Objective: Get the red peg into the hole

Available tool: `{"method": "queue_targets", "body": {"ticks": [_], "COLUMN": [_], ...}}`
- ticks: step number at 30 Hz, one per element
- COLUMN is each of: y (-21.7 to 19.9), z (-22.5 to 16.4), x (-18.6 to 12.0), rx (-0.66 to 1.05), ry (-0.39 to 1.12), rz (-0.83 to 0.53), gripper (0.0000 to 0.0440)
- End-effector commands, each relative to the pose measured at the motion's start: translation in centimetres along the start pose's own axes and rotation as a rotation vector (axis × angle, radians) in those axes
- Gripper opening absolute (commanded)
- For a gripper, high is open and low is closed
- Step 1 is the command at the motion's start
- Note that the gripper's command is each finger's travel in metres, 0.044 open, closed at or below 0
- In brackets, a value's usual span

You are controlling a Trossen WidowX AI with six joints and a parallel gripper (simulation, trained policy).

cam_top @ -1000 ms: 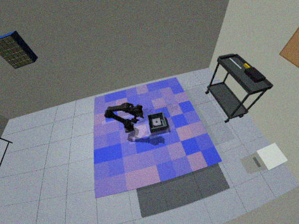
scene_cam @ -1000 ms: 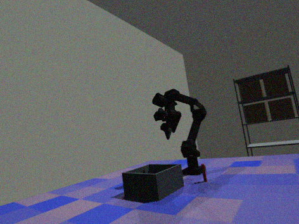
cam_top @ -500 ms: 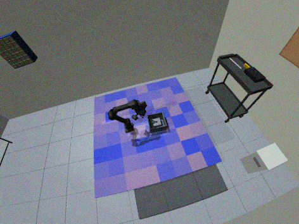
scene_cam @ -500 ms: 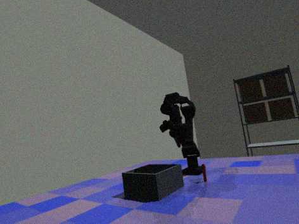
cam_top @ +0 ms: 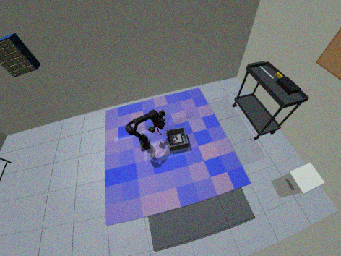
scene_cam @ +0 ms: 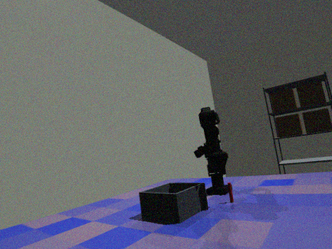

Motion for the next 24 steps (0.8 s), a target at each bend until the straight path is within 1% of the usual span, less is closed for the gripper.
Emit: {"method": "queue_targets", "body": {"ticks": [1, 10, 18, 19, 20, 24], "y": [0.5, 2.3, 3.1, 3.2, 3.2, 3.0], "z": [-0.6, -2.1, -2.6, -2.6, -2.6, -2.7], "x": [1.2, 5.0, 8.2, 8.5, 8.9, 10.1], "rx": [0.003, -0.019, -0.056, -0.063, -0.069, -0.082], "ry": [-0.011, -0.048, -0.080, -0.081, -0.081, -0.077], "rz": [-0.016, -0.008, 0.011, 0.010, 0.008, -0.015], "gripper": [0.0440, 0.0440, 0.0433, 0.0422, 0.0401, 0.0297]}}
Point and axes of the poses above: the point midway between the two fingers, 35 mm back from their tips, its own x axis out along the fingers, its own y axis across the jaws, z = x × y, the point moved 2 cm from there along -x, back along the fingers, and after that the axes turned 6 degrees about -x, right-handed, at the moved point
